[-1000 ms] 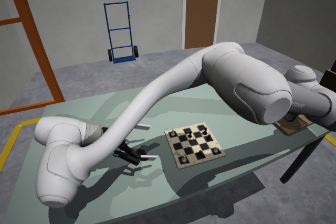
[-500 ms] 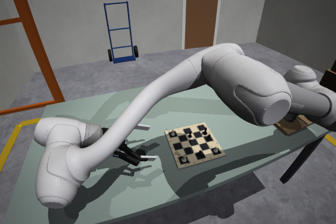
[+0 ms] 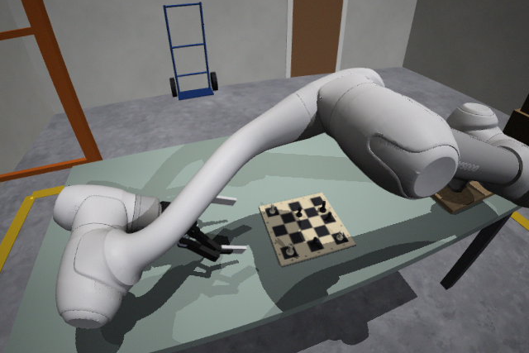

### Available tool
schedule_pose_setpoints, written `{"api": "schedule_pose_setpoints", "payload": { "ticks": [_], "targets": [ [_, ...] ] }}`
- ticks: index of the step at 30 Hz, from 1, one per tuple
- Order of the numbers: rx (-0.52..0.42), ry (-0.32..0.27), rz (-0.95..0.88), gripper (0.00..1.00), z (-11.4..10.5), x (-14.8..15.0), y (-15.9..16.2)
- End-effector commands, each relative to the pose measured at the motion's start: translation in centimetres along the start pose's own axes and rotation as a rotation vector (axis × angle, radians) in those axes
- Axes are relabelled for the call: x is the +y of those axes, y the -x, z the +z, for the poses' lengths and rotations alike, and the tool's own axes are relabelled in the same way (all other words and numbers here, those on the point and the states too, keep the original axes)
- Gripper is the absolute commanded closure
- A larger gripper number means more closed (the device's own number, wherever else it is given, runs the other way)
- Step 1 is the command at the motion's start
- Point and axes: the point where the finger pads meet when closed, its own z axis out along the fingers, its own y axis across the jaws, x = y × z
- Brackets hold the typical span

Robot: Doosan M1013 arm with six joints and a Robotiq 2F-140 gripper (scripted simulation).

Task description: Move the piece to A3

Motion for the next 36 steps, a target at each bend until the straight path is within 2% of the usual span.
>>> {"api": "schedule_pose_setpoints", "payload": {
  "ticks": [1,19,25,36],
  "targets": [
    [0.000,0.000,0.000,0.00,0.0,0.0,0.0],
    [0.000,0.000,0.000,0.00,-0.2,-0.1,-0.3],
    [0.000,0.000,0.000,0.00,-0.9,-0.3,-1.5],
    [0.000,0.000,0.000,0.00,-4.0,-1.5,-7.3]
  ]
}}
